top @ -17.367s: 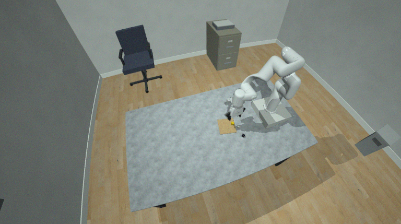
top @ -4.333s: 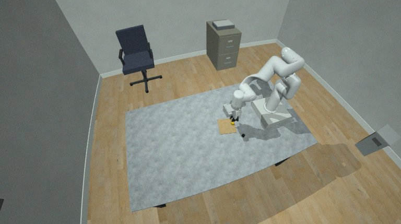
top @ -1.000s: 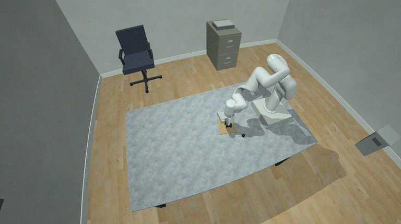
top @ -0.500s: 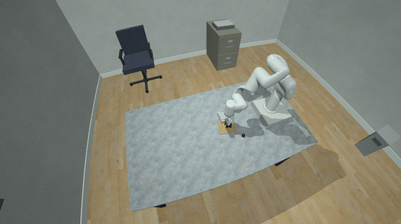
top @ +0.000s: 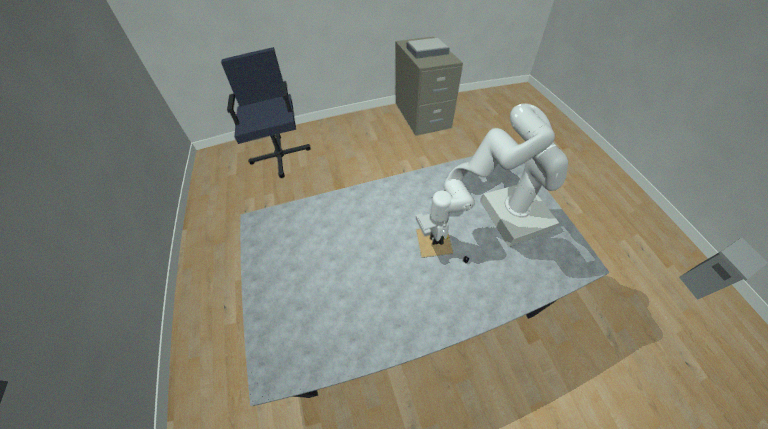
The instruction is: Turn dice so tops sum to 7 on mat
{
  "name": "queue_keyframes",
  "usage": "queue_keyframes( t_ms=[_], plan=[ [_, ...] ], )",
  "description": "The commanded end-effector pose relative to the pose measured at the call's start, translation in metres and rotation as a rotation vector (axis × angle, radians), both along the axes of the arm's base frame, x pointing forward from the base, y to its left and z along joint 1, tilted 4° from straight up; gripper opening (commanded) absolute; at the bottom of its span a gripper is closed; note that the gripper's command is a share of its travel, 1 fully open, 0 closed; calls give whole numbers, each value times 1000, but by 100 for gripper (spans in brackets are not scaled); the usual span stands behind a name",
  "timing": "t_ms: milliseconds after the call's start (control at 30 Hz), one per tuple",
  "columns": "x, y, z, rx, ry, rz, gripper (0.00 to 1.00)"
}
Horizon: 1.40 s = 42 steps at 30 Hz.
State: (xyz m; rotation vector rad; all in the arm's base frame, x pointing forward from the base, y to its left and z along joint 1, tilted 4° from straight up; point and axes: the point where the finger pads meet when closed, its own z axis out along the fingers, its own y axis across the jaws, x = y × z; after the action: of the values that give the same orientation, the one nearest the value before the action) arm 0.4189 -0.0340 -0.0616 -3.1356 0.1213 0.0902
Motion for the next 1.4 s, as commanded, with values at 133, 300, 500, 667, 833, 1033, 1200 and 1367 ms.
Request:
queue_keyframes(
  t_ms=[133, 300, 500, 667, 833, 1033, 1200, 1367],
  plan=[
    [1, 0, 1, 0, -4, 0, 15],
    [1, 0, 1, 0, -4, 0, 15],
    [1, 0, 1, 0, -4, 0, 19],
    [1, 0, 1, 0, -4, 0, 23],
    [1, 0, 1, 0, -4, 0, 28],
    [1, 0, 1, 0, -4, 0, 36],
    [1, 0, 1, 0, -4, 0, 36],
    [1, 0, 1, 0, -4, 0, 36]
  ],
)
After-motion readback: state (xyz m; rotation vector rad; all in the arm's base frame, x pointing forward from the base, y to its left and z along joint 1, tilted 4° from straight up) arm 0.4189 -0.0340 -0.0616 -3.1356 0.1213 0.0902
